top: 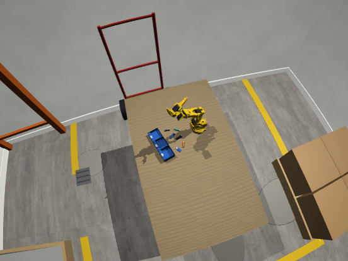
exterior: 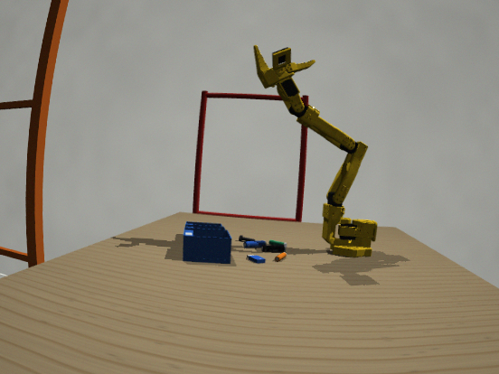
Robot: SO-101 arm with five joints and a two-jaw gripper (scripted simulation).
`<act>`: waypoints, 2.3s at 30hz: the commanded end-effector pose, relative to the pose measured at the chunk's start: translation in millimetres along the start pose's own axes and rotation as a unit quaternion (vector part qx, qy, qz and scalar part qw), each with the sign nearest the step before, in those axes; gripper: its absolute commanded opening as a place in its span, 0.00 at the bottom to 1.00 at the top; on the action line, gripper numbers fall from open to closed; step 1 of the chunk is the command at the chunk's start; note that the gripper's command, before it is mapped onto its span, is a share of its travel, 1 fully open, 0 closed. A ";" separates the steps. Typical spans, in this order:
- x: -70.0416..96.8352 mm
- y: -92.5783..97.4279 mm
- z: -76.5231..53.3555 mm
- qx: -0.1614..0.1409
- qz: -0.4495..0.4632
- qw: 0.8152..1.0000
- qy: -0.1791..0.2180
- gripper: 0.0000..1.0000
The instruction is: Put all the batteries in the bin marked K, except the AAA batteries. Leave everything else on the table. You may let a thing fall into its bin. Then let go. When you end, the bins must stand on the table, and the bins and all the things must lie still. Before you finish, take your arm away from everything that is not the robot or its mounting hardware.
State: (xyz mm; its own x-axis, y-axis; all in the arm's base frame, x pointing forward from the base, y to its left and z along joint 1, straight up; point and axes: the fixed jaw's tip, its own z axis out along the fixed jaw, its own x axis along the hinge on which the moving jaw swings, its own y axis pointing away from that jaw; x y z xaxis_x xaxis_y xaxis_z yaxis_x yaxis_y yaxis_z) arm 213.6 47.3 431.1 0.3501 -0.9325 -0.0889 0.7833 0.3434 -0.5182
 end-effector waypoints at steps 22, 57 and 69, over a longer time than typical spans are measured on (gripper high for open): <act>18.5 101.8 -53.5 -0.287 -0.034 0.956 0.040 1.00; 31.6 176.1 -166.1 -0.594 -0.047 0.800 0.068 1.00; 33.2 185.0 -203.6 -0.672 -0.045 0.735 0.075 1.00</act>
State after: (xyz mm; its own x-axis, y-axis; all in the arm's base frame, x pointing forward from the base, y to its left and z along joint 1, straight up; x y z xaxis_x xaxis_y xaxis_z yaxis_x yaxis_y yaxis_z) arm 270.6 58.3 160.7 0.1860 -0.9812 -0.0512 -0.4279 -0.0340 -0.9032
